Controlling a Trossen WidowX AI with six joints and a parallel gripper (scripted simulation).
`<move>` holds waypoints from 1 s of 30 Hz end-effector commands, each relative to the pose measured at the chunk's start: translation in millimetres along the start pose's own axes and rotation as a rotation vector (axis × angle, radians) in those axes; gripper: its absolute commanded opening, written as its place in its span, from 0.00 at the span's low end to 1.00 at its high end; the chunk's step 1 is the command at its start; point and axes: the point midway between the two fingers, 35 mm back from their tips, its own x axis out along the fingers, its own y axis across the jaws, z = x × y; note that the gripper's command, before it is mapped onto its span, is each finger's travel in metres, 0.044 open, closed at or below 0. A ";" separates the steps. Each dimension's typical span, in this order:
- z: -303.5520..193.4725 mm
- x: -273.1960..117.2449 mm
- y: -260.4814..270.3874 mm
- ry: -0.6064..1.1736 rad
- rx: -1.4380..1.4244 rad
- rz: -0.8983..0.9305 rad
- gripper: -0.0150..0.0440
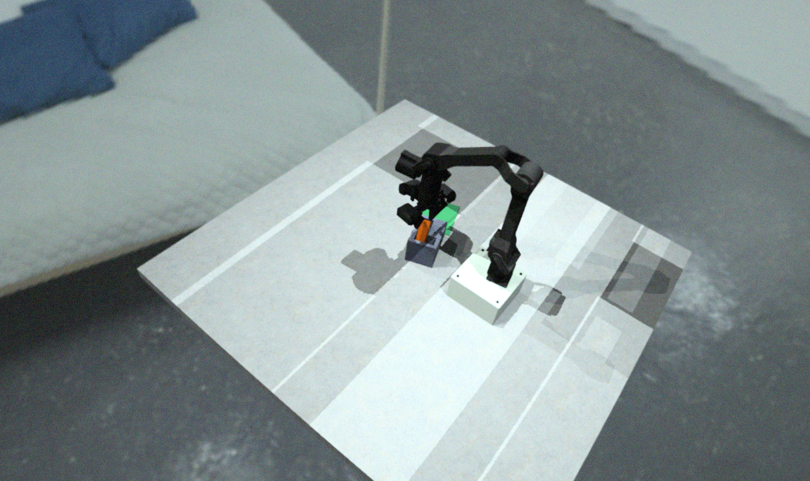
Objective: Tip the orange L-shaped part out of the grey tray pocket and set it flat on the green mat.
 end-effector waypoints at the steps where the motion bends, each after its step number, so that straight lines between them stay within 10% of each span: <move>1: 16.3 -2.5 -22.0 0.002 0.536 -0.006 0.73; 7: 29.5 -3.5 -45.5 0.002 1.052 -0.014 0.73; 30: 29.4 30.1 -45.9 0.002 1.052 -0.014 0.73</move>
